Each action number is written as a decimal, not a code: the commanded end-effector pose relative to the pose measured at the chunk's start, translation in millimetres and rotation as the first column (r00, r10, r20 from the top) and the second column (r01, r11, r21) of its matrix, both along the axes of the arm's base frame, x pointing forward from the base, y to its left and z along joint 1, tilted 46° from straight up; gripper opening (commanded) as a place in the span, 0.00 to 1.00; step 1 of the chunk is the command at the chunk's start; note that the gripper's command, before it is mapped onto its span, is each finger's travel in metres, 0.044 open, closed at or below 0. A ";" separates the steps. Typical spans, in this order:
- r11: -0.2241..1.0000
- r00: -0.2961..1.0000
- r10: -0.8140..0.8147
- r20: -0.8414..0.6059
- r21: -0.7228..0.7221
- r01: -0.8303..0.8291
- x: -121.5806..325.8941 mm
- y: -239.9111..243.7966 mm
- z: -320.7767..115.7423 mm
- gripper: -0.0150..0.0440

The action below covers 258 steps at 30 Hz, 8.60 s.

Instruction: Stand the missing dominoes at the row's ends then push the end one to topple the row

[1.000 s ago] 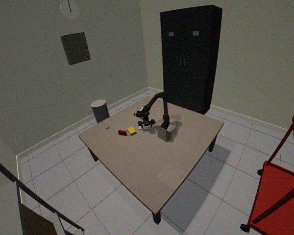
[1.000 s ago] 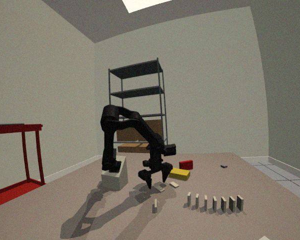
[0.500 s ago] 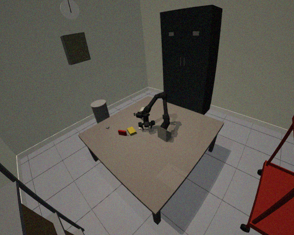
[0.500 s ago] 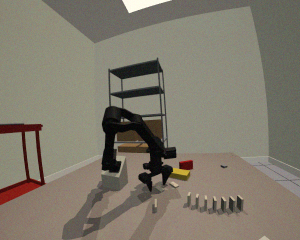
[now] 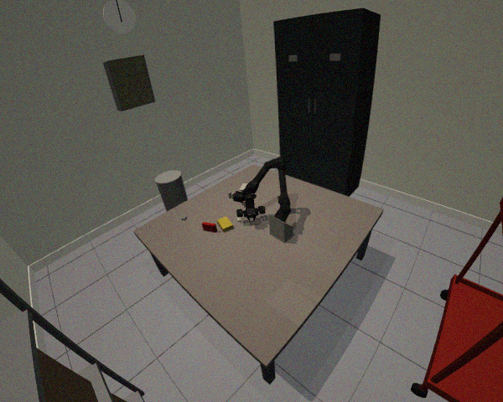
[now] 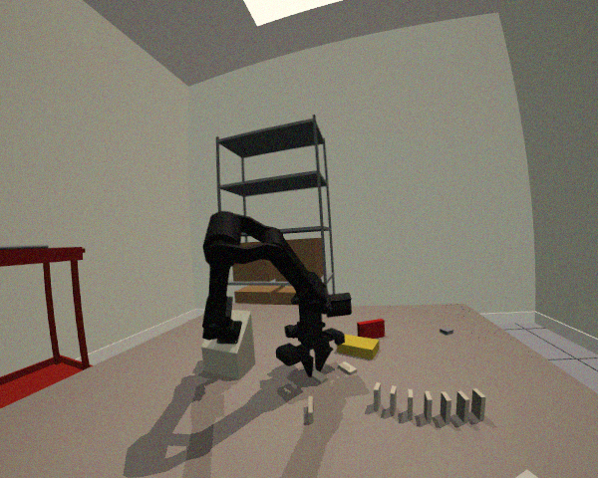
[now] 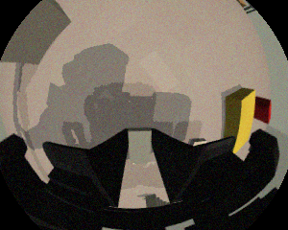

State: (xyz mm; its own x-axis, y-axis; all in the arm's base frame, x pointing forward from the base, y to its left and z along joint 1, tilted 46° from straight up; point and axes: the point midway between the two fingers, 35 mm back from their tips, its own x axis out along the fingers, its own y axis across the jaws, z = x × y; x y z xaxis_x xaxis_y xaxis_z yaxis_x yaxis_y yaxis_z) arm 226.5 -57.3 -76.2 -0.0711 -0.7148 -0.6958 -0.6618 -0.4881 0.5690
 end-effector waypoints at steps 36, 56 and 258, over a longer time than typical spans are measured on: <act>0.813 0.627 -0.552 0.549 0.189 0.550 112.7 49.1 181.3 0.44; 0.367 -0.116 -0.750 0.651 0.555 0.747 139.5 -52.1 246.8 0.44; 0.468 -0.100 -0.628 0.772 0.477 0.744 136.6 -142.8 170.7 0.44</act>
State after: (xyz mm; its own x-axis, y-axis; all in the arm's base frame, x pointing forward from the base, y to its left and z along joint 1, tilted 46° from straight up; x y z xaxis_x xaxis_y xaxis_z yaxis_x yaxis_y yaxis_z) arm 363.1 -199.8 94.8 -0.0650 -0.7221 -0.6887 -0.6691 0.5436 -0.5068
